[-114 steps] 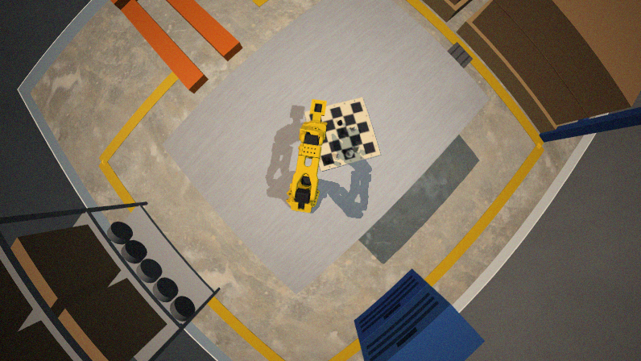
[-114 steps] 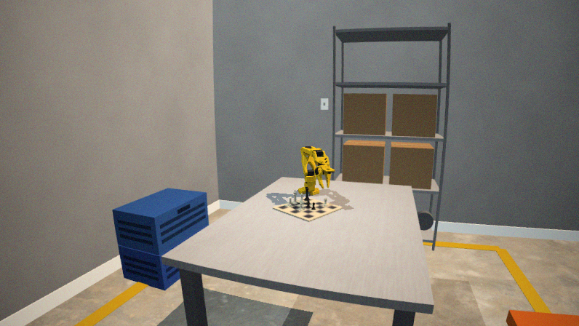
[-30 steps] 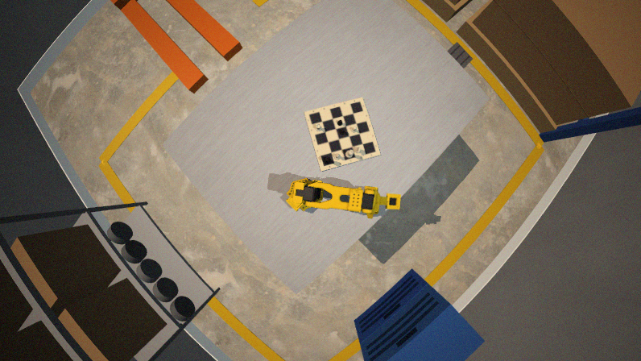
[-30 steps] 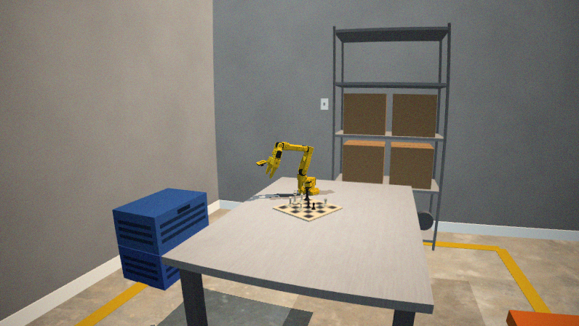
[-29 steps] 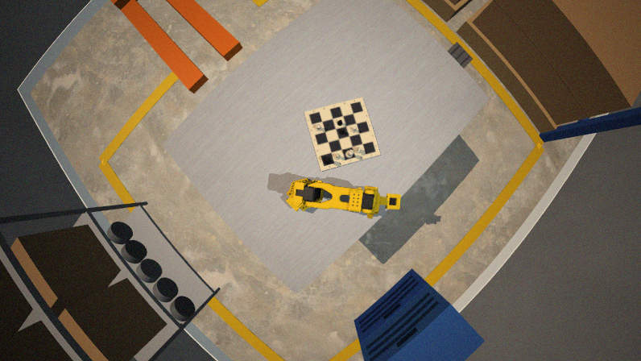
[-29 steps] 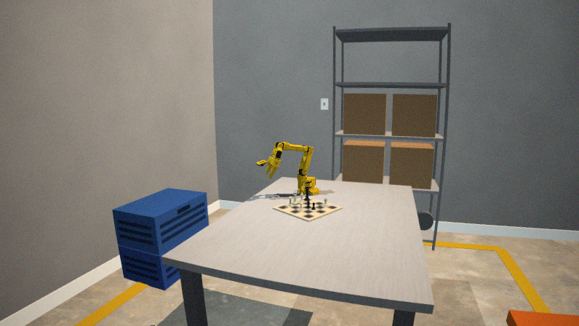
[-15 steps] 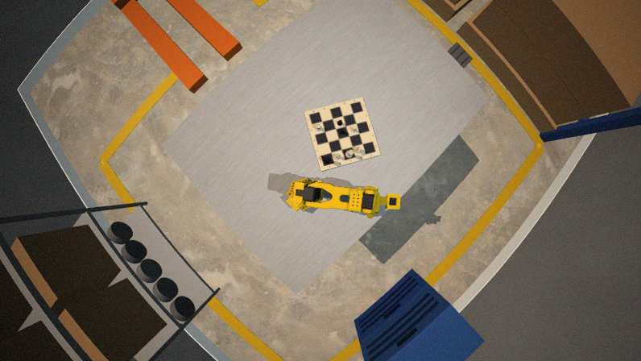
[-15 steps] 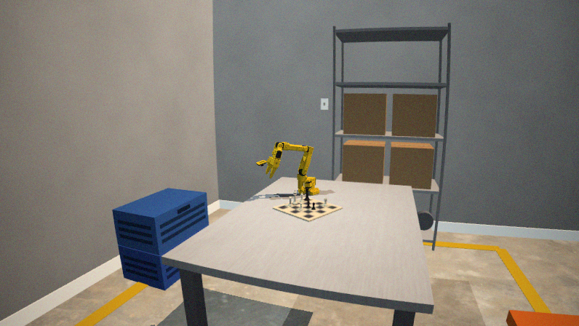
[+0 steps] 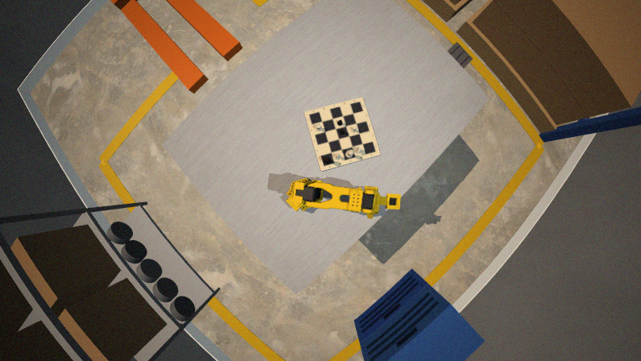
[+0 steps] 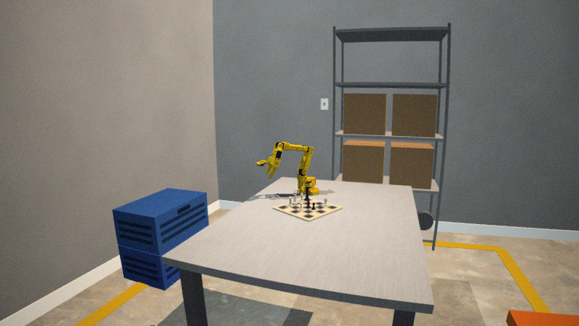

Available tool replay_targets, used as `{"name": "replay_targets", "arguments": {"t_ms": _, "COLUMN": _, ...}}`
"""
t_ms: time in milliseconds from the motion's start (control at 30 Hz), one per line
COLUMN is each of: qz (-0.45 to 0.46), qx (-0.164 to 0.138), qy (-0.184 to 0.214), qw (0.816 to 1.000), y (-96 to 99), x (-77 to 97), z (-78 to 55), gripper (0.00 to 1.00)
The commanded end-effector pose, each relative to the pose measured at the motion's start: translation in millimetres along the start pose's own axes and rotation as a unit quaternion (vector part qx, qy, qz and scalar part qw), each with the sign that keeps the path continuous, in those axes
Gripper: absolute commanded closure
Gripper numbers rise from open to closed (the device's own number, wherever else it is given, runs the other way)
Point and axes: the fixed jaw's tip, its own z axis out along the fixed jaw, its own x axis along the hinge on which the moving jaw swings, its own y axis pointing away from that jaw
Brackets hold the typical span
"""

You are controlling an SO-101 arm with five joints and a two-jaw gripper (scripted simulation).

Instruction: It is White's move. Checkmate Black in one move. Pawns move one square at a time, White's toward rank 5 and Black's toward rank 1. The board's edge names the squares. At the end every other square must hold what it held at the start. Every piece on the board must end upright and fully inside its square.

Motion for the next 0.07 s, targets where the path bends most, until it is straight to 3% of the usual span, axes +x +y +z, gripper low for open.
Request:
{"name": "replay_targets", "arguments": {"t_ms": 0, "qz": 0.001, "qx": 0.001, "qy": 0.01, "qw": 1.0, "y": -2.3, "x": 1.2, "z": 1.5, "gripper": 0.6}}
{"name": "replay_targets", "arguments": {"t_ms": 33, "qz": 0.001, "qx": 0.001, "qy": 0.01, "qw": 1.0, "y": -2.3, "x": 1.2, "z": 1.5, "gripper": 0.6}}
